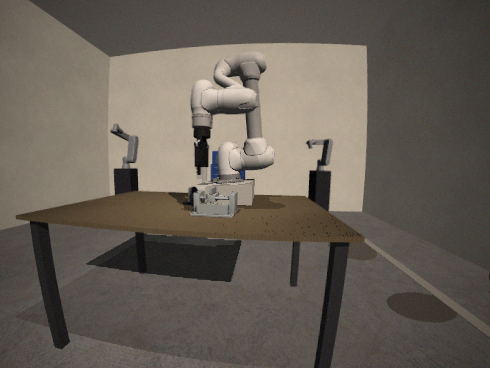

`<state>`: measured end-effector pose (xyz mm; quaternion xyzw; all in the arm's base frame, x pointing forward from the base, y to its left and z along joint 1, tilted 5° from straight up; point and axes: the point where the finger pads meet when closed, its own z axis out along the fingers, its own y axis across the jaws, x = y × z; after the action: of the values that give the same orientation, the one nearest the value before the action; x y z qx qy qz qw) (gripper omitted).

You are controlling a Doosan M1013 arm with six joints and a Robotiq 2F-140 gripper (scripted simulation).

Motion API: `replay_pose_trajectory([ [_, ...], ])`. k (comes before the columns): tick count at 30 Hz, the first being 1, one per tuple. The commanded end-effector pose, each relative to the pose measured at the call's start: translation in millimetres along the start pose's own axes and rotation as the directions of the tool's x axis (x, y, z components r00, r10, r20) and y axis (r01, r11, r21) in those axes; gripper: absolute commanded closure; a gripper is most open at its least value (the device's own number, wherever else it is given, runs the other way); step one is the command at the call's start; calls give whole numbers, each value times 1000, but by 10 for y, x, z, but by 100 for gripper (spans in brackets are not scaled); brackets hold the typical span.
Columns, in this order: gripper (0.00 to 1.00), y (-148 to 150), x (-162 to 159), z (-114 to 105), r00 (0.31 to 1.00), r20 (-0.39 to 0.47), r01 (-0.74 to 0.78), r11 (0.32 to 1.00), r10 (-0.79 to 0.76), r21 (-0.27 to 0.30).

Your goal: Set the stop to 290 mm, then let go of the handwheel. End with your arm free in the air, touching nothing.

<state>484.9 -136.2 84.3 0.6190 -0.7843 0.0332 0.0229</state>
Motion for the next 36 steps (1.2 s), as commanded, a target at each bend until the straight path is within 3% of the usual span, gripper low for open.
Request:
replay_pose_trajectory([
  [1,67,0,0,-1,1000,0,0,1000,0,0],
  [20,67,11,18,-1,1000,0,0,1000,0,0],
  [23,67,119,203,-1,1000,0,0,1000,0,0],
  [28,67,453,770,0,1000,0,0,1000,0,0],
  [36,67,609,1036,0,1000,0,0,1000,0,0],
])
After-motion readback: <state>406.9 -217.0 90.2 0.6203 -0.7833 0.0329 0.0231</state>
